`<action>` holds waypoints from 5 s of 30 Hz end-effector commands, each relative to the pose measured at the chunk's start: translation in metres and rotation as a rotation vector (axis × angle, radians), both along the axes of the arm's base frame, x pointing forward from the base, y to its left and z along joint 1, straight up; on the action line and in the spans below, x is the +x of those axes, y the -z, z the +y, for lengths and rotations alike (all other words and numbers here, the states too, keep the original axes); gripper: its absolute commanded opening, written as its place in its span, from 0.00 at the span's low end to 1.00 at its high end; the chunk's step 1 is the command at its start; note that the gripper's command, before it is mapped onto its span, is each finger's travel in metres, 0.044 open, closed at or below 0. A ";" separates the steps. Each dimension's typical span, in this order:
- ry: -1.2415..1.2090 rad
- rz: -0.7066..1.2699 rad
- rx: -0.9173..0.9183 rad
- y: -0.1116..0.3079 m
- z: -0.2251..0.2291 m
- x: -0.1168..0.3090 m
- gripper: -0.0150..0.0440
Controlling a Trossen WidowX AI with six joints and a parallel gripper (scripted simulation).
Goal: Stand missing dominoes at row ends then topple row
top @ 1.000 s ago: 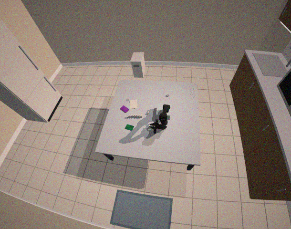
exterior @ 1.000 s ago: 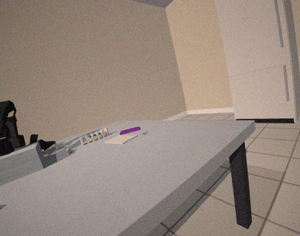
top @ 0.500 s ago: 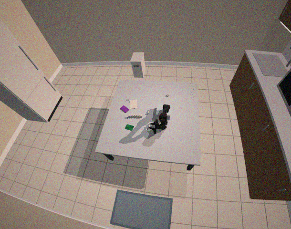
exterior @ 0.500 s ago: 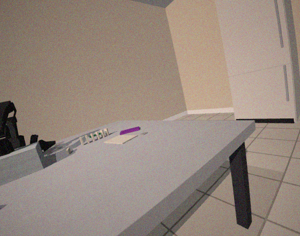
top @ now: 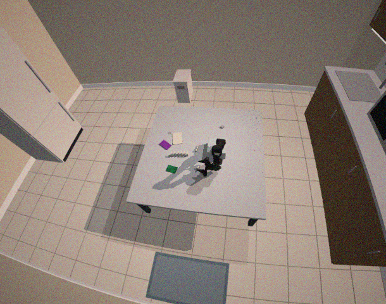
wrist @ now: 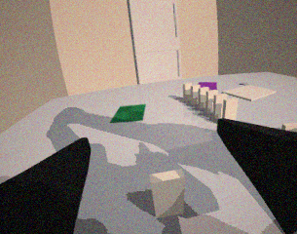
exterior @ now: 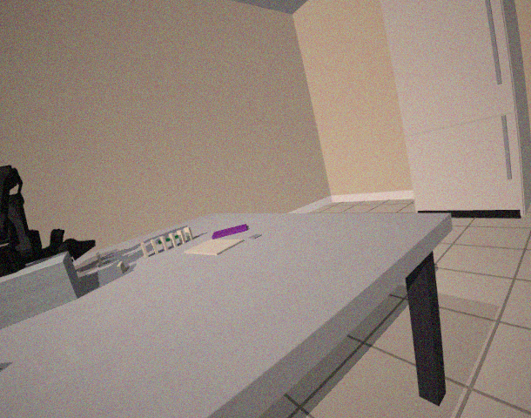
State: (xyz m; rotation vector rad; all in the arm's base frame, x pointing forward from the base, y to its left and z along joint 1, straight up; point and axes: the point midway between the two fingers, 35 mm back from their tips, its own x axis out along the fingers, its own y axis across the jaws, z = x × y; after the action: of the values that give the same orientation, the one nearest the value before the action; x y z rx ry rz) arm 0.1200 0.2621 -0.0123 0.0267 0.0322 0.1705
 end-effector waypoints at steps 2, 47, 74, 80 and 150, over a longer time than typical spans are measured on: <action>-0.001 -0.002 -0.017 -0.016 -0.004 0.001 1.00; -0.035 1.504 -0.268 -0.057 0.002 0.033 1.00; -0.035 1.504 -0.268 0.023 0.003 0.033 1.00; -0.035 1.504 -0.268 0.023 0.003 0.033 0.82; -0.030 1.492 -0.282 -0.004 -0.129 0.168 0.44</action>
State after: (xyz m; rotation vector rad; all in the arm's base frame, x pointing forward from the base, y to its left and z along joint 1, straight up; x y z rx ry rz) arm 0.2934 0.1357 0.0112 -0.1238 1.5306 0.1407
